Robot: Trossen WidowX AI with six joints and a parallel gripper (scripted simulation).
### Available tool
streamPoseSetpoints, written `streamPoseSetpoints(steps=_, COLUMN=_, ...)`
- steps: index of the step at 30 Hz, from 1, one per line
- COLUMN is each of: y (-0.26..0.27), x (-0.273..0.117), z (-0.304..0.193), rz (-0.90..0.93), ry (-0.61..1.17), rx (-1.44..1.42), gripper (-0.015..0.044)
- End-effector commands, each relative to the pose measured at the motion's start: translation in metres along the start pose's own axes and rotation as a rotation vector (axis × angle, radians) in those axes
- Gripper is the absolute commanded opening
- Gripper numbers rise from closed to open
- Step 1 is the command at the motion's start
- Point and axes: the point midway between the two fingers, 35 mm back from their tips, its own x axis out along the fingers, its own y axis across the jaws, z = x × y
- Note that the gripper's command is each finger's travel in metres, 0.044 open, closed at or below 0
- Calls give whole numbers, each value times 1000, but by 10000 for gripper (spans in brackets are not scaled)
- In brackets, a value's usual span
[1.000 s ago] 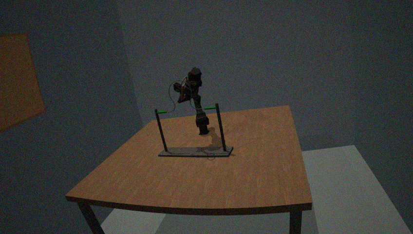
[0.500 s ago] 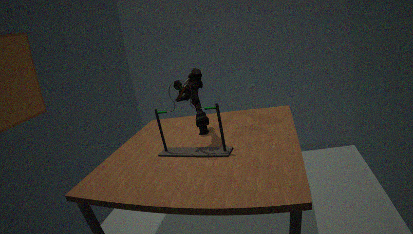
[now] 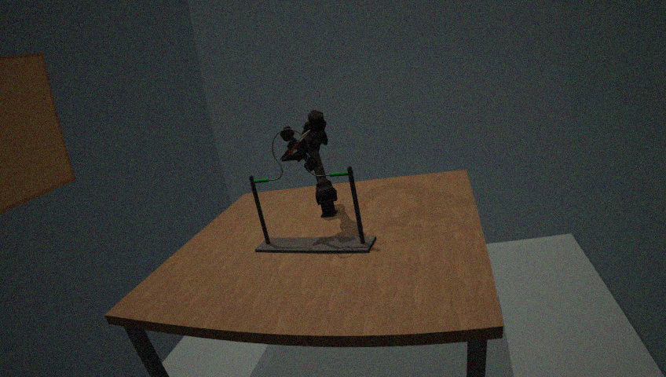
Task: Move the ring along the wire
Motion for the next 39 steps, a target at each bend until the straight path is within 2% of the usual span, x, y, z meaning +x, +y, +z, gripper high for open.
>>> streamPoseSetpoints(steps=1, y=-5, x=0, z=0, rz=-32, ry=-6, rx=-33, gripper=-150)
streamPoseSetpoints(steps=39, y=-32, x=-6, z=7, rz=-320, ry=-39, rx=-463, gripper=-150)
